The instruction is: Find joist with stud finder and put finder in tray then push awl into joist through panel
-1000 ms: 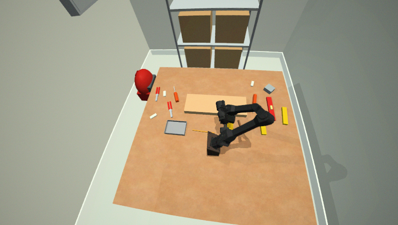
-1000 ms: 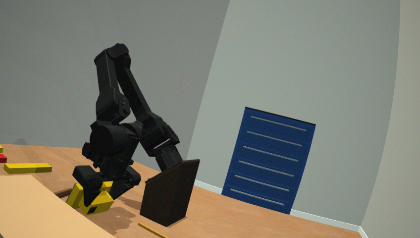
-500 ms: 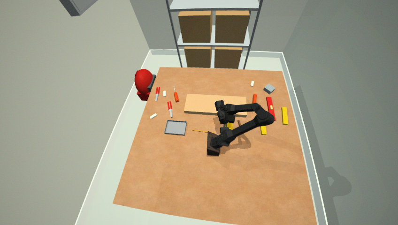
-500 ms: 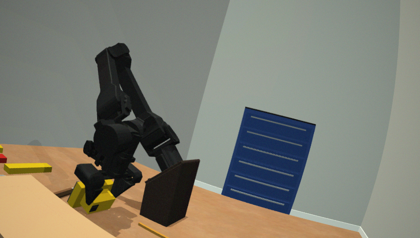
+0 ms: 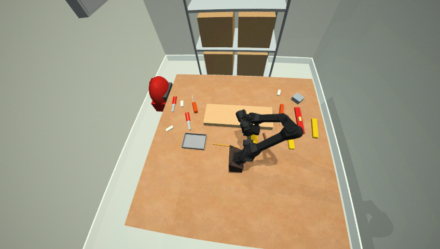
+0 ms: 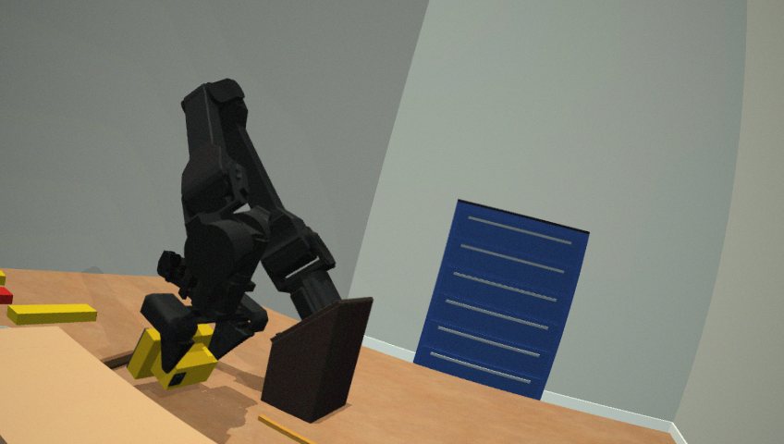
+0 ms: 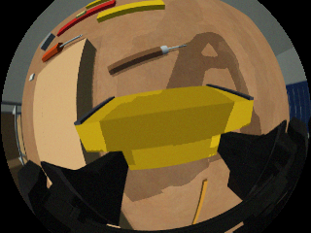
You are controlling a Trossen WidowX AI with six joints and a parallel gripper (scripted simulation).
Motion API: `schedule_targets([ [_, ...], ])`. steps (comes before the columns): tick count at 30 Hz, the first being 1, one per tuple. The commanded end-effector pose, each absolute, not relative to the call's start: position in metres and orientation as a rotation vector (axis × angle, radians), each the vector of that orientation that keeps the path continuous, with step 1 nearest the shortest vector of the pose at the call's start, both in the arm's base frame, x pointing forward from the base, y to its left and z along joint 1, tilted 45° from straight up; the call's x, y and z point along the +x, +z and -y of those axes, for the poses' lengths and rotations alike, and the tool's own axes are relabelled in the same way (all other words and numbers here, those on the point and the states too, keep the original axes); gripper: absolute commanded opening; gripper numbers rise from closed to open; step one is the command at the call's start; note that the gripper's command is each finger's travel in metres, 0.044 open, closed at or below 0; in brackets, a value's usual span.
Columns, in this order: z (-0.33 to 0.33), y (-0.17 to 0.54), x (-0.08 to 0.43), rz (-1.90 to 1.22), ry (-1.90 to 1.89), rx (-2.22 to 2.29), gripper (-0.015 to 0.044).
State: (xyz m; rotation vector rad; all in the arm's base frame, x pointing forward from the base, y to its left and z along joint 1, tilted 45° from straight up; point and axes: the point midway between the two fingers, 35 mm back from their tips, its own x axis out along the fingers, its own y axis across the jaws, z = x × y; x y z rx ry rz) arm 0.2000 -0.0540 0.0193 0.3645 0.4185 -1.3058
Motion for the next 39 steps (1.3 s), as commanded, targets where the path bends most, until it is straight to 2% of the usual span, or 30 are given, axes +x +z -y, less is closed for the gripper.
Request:
schedule_targets([
  [1, 0.049, 0.024, 0.202, -0.412, -1.301, 0.376, 0.0000],
  [39, 0.030, 0.049, 0.194, -0.428, -1.308, 0.385, 0.0000],
])
